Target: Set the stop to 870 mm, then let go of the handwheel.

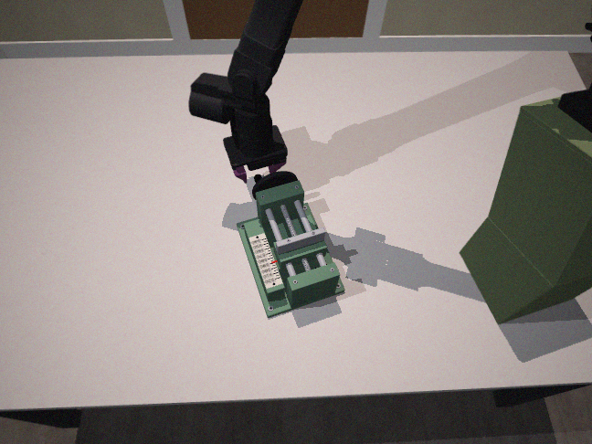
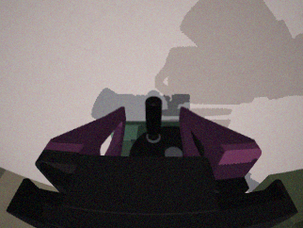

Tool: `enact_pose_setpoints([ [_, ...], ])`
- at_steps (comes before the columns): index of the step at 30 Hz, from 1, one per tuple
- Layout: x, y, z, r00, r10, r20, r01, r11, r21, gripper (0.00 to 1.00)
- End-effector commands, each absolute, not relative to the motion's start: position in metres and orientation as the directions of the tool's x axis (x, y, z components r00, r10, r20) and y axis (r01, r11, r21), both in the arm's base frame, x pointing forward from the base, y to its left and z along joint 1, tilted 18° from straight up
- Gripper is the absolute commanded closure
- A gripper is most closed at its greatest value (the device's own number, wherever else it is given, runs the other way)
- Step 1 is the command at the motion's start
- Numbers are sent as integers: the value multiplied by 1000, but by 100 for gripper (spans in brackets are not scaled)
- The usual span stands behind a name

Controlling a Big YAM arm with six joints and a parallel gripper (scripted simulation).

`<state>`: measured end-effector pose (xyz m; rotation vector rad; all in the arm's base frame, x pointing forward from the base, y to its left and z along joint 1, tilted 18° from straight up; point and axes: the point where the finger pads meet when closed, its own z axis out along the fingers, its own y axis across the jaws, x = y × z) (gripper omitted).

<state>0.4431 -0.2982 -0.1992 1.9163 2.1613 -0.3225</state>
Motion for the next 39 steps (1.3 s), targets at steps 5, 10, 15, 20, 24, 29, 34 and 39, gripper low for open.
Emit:
enact_pose_setpoints([
  [5,451,-314,-210,-109,937,-332,993,118,8,47],
  [10,452,-313,-214,-109,937,-333,993,119,9,47],
  [15,452,-313,-214,-110,937,-331,993,119,7,47],
  [20,451,-312,-215,-110,938,-330,993,119,5,47],
  [24,451,-312,-215,-110,938,-330,993,119,5,94],
  [29,451,-312,-215,-110,938,-329,993,119,6,94],
  [34,451,-312,-215,-110,938,-329,993,119,6,94],
  [39,451,-312,-215,-110,938,-329,993,119,6,94],
])
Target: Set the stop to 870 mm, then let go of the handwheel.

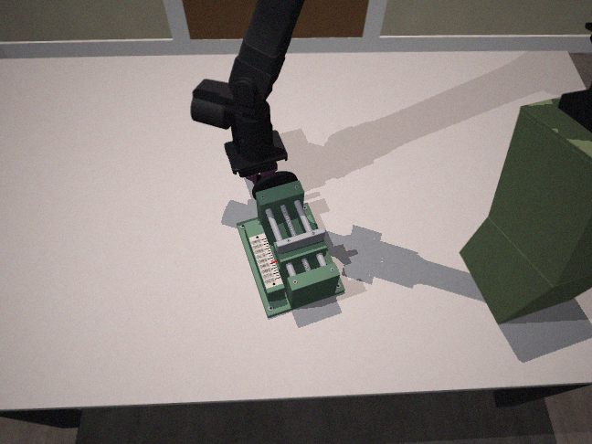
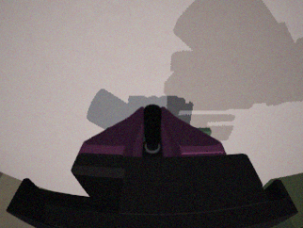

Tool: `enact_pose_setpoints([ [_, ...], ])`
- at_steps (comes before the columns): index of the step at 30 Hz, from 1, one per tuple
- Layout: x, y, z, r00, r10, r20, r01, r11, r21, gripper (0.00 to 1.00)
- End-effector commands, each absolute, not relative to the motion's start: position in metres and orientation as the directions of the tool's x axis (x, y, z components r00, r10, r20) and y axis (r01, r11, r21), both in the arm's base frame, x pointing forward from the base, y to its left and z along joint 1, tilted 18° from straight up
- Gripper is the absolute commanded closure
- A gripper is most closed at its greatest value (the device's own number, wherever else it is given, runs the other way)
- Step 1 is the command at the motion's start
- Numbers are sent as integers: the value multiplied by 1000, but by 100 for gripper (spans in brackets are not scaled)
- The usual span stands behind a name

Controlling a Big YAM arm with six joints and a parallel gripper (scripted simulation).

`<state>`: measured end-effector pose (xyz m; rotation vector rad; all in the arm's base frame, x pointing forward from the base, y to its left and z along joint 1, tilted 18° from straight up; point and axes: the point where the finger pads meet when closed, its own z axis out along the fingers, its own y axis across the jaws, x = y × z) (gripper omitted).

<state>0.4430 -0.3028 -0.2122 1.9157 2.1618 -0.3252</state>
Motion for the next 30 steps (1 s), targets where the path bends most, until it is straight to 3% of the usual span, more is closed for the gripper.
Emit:
enact_pose_setpoints([
  [1,451,-312,-215,-110,938,-329,993,119,6,94],
  [19,451,-312,-215,-110,938,-329,993,119,6,94],
  [30,417,-316,-236,-116,940,-320,993,118,-16,94],
])
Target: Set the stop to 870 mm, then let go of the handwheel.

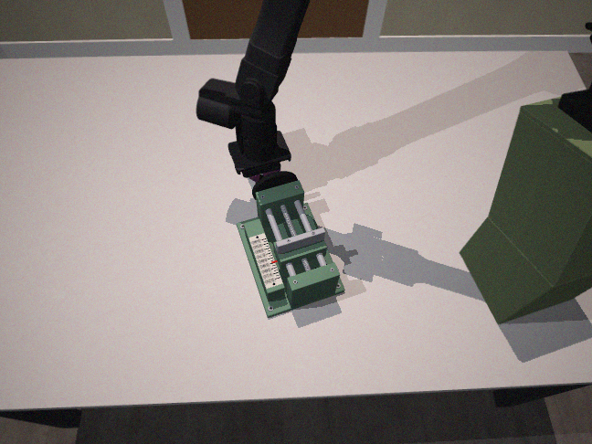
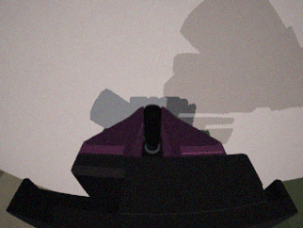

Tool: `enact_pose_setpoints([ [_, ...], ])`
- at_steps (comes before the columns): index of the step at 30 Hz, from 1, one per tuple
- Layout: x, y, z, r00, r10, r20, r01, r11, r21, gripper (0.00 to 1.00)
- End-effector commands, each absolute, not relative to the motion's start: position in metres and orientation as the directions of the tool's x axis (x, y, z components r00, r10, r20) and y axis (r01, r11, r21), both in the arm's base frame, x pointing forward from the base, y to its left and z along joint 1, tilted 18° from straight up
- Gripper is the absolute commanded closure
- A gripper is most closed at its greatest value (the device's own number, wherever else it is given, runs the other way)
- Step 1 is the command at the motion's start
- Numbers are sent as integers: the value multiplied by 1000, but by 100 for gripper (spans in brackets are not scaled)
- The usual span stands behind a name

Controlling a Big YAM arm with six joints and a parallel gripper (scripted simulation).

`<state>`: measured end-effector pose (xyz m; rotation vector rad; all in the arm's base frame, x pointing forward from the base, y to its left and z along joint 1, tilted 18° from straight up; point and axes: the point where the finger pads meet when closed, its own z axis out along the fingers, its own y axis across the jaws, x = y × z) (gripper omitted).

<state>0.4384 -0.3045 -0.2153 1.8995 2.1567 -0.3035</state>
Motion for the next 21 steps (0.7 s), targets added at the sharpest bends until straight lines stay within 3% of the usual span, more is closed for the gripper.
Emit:
enact_pose_setpoints([
  [1,416,-316,-237,-116,940,-320,993,117,-16,94],
  [21,402,-317,-235,-116,940,-320,993,117,-16,94],
])
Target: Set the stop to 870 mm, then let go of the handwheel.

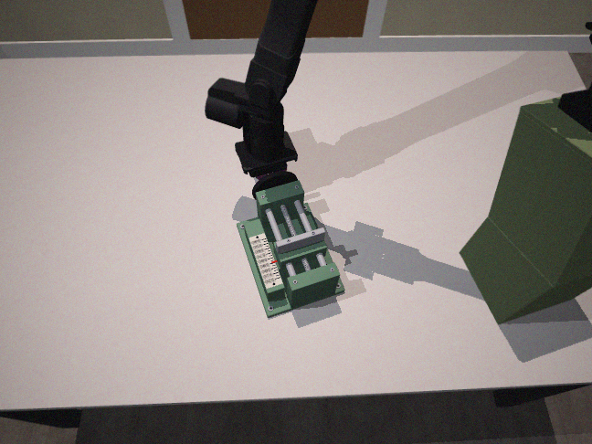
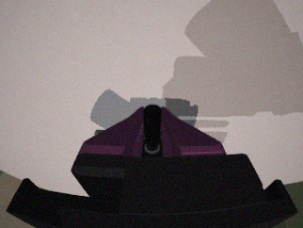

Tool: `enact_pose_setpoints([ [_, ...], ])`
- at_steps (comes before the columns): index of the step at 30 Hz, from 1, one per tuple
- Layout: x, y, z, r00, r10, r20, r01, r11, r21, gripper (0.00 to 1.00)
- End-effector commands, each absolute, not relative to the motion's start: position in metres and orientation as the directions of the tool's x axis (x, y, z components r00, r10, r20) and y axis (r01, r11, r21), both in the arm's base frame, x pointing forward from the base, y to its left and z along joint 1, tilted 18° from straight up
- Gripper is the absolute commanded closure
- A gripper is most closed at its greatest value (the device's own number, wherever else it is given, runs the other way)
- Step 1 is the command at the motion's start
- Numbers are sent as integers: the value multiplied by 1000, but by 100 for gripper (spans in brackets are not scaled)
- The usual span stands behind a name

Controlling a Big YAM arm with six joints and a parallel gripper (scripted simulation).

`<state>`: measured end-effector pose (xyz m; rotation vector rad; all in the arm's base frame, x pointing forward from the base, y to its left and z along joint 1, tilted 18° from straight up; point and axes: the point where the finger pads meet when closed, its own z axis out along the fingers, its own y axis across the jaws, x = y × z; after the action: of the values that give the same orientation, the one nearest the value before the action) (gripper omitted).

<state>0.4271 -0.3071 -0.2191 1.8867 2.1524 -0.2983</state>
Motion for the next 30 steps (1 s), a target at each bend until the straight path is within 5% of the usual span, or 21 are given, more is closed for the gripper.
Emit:
enact_pose_setpoints([
  [1,400,-316,-235,-118,941,-316,993,117,-22,94],
  [30,390,-319,-211,-112,937,-330,993,117,-5,94],
])
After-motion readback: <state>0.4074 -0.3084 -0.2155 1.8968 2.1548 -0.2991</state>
